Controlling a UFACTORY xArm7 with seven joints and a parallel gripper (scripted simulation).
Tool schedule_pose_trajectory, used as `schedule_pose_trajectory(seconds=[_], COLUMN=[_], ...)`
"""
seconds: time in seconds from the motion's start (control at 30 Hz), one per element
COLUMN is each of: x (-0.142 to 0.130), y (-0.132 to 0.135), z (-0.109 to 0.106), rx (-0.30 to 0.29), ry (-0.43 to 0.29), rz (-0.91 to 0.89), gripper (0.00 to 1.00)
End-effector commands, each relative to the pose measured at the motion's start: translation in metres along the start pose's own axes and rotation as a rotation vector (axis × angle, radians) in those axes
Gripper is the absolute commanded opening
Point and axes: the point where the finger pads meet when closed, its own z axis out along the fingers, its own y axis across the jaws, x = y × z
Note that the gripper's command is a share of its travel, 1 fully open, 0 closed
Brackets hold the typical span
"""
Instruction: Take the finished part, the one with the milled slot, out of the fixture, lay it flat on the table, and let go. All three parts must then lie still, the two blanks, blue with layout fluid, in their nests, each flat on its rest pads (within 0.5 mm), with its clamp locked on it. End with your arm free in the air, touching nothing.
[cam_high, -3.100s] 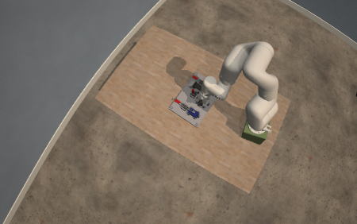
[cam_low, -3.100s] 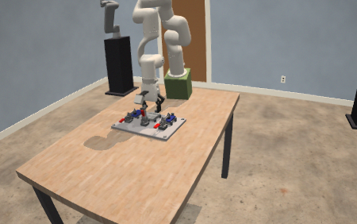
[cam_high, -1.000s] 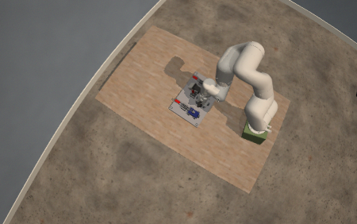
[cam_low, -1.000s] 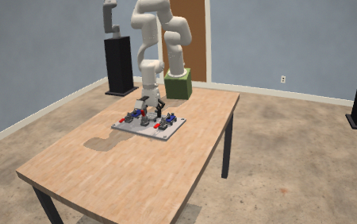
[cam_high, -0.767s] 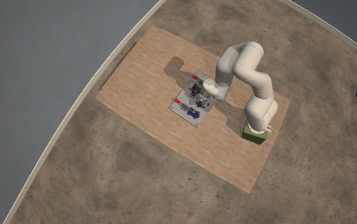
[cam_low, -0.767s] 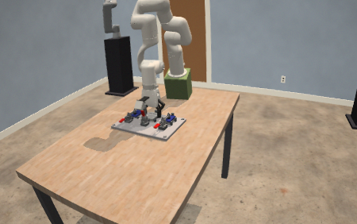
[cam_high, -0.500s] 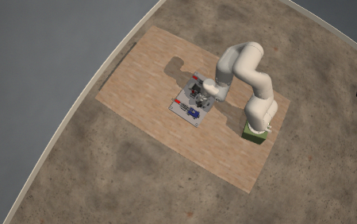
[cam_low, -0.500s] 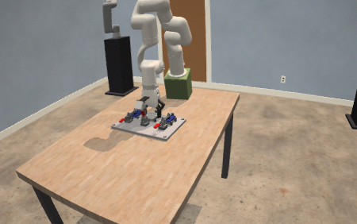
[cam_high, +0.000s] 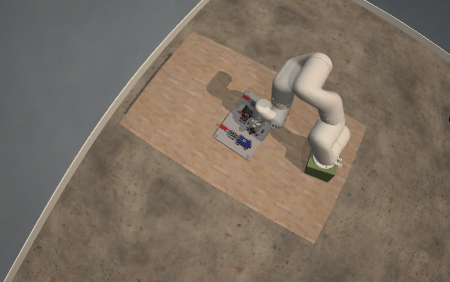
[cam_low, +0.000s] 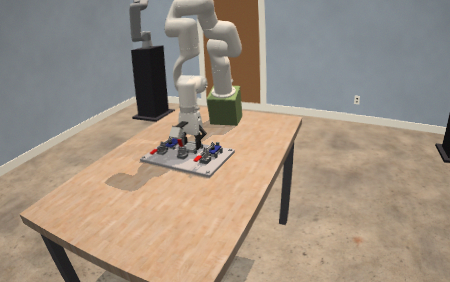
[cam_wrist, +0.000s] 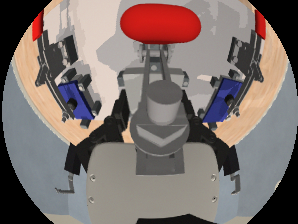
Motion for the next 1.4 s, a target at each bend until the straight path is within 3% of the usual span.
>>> schedule_pose_trajectory(seconds=[0.0, 1.37], x=[0.0011, 0.0011], y=[0.0, 0.0], z=[-0.0005, -0.0046], rx=[0.0, 0.0], ry=[0.003, 0.003], rz=[0.0, 0.0], gripper=[0.0, 0.0])
